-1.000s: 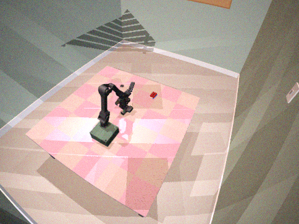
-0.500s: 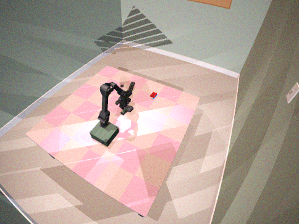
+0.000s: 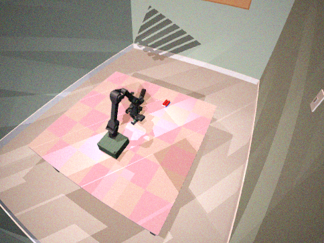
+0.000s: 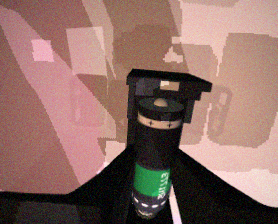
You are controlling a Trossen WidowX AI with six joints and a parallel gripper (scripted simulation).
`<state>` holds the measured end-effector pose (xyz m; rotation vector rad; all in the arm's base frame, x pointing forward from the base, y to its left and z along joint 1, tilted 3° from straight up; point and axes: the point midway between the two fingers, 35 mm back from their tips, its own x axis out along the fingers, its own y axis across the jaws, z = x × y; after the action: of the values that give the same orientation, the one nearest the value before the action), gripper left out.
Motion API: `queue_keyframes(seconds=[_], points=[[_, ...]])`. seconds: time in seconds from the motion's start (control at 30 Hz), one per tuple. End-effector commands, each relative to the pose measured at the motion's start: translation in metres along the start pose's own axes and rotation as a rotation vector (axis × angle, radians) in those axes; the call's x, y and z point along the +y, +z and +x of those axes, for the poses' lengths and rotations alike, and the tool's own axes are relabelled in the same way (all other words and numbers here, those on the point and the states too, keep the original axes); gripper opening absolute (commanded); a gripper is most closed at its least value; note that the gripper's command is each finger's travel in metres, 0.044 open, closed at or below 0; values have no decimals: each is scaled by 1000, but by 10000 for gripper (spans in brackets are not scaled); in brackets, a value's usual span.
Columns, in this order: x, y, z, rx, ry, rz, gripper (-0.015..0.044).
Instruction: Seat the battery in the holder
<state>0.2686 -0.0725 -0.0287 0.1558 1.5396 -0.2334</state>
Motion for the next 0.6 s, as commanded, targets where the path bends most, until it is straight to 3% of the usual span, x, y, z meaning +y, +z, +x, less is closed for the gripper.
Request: queue_keyframes(seconds=[0.0,0.57], points=[[0,0,1,16,0,4,82],[0,11,0,25,0,4,82]])
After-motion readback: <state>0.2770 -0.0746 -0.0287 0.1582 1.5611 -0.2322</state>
